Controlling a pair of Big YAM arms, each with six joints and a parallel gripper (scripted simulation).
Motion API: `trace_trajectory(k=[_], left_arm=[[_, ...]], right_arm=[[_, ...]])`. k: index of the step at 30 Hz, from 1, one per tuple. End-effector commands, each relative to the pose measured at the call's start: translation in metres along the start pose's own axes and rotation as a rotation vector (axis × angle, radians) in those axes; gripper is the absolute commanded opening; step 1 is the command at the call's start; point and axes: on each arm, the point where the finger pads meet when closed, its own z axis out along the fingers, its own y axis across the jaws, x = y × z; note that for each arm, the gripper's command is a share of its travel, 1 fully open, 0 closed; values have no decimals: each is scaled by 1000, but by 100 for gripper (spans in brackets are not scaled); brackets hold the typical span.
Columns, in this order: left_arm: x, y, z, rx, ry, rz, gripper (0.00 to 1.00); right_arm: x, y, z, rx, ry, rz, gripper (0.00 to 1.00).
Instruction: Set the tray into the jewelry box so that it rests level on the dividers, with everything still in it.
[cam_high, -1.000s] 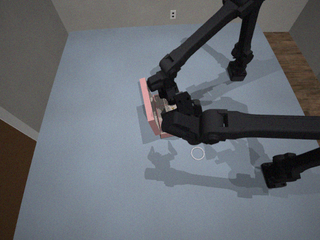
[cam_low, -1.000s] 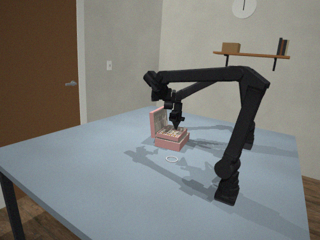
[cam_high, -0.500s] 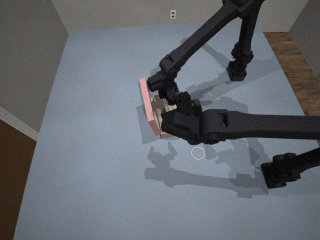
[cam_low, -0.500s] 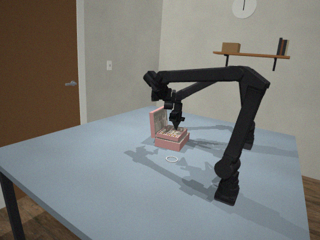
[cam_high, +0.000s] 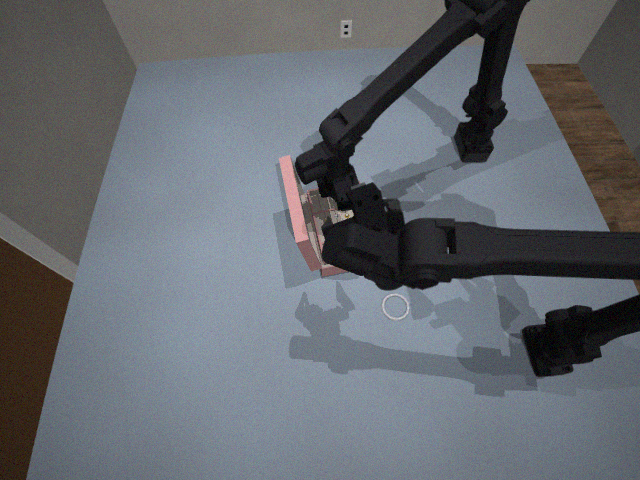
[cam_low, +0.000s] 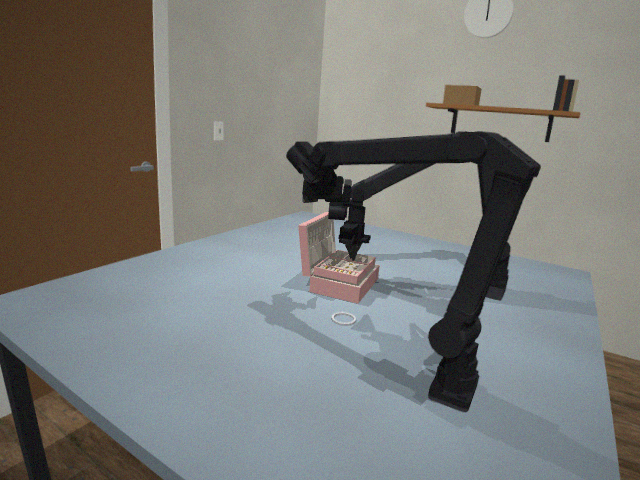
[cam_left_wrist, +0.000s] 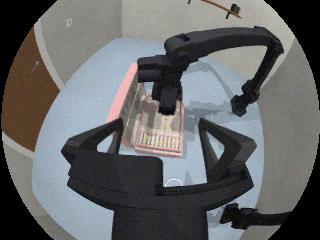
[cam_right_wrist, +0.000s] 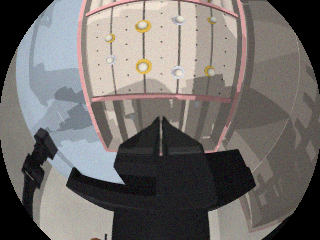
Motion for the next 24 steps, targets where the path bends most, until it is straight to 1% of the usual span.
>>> trace_trajectory(k=[1, 18, 24], left_arm=[[-18, 1, -8, -15, -21, 36, 100], [-18, 1, -8, -15, -21, 36, 100], [-18, 1, -8, -15, -21, 36, 100]], right_arm=[[-7, -3, -4, 21, -12, -10, 0], [-10, -4, 24, 16, -14, -20, 0], [-10, -5, 22, 21, -15, -20, 0]])
